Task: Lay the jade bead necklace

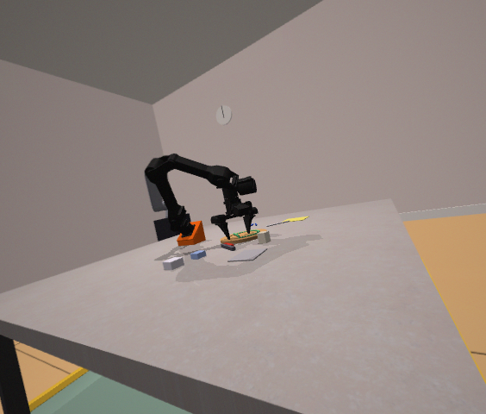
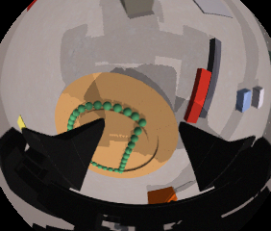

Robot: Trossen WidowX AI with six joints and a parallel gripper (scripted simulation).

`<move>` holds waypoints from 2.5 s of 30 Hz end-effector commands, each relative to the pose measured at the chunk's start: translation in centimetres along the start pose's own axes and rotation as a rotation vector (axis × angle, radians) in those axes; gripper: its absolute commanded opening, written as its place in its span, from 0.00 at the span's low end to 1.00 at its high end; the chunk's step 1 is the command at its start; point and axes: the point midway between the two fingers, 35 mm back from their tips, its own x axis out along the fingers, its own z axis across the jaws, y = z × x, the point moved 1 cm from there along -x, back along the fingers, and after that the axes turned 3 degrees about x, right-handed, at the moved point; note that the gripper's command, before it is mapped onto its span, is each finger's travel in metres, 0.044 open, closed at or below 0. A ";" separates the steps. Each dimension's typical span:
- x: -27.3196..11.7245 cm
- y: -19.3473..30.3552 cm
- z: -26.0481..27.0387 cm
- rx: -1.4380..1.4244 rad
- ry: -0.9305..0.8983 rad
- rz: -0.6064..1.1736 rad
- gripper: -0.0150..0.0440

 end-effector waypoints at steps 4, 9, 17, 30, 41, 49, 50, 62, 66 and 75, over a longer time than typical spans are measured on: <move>-0.3 -0.1 0.0 0.003 -0.002 -0.005 1.00; -0.3 -0.1 0.0 0.003 -0.002 -0.005 1.00; -0.3 -0.1 0.0 0.003 -0.002 -0.005 1.00; -2.9 7.9 2.6 0.441 -0.012 0.007 0.46; -3.4 10.6 2.7 0.592 -0.004 0.003 0.46; -2.7 10.4 3.0 0.600 -0.014 0.005 0.46; -2.6 10.4 3.0 0.600 -0.014 0.005 0.46; -0.7 10.5 2.9 0.596 -0.008 0.003 0.46; 0.0 10.5 2.8 0.594 -0.006 0.002 0.46; 0.3 10.4 2.9 0.602 -0.008 0.005 0.41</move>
